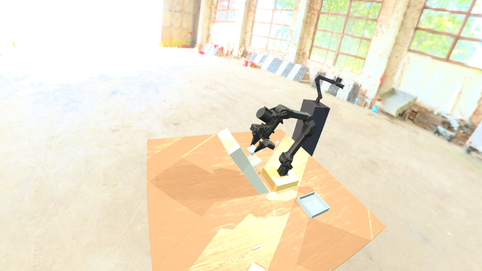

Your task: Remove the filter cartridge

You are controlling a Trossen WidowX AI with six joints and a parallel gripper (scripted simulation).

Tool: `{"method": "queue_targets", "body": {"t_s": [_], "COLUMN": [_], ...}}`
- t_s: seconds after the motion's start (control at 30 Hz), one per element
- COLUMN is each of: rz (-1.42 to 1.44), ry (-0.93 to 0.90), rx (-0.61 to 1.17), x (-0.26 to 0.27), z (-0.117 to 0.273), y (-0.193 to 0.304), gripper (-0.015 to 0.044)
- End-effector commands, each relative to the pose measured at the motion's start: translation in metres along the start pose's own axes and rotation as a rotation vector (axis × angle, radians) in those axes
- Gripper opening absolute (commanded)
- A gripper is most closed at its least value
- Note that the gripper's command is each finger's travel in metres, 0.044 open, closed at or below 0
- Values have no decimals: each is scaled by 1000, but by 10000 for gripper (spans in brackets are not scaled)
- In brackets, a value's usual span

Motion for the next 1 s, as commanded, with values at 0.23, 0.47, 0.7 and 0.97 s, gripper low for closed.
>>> {"method": "queue_targets", "body": {"t_s": [0.23,0.47,0.7,0.97], "rz": [5,4,2,1], "ry": [-2,-4,-7,-8], "rx": [-7,-1,5,5], "x": [0,10,29,52], "z": [48,53,49,46], "y": [-2,-4,-9,-13], "gripper": [0,0,0,0]}}
Point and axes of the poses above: the point midway between the two fingers, 35 mm back from their tips, its own z axis back along the fingers, its own x axis across the jaws, y = z × x, the point moved 1 cm from there along z, back along the fingers, and after that the axes turned 10 degrees about z, right-handed, at the moved point
